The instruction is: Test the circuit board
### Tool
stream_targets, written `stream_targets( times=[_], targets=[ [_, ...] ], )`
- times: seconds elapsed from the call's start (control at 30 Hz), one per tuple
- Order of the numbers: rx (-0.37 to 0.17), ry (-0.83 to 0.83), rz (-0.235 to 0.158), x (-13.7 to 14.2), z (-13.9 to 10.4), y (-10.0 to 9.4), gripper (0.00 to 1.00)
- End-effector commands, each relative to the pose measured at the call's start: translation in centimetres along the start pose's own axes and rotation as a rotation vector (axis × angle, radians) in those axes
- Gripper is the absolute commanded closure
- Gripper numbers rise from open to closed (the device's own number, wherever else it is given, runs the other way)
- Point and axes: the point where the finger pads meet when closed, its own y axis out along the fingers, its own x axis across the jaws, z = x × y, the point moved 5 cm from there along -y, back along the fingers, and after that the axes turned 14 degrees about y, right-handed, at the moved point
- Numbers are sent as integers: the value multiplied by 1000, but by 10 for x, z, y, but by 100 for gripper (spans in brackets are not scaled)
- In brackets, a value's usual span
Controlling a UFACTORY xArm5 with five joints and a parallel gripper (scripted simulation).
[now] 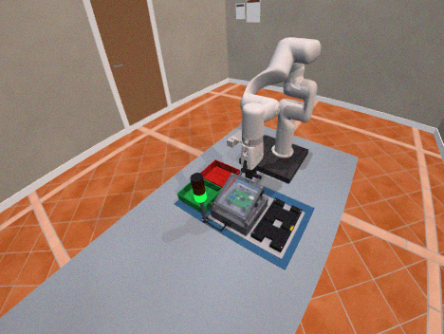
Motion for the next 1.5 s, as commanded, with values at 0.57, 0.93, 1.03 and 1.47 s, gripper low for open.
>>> stream_targets(
  times=[0.57,0.93,1.03,1.47],
  targets=[
    [-1,0,4,-1,0,1,72],
    [-1,0,4,-1,0,1,100],
    [-1,0,4,-1,0,1,100],
    [-1,0,4,-1,0,1,100]
  ],
)
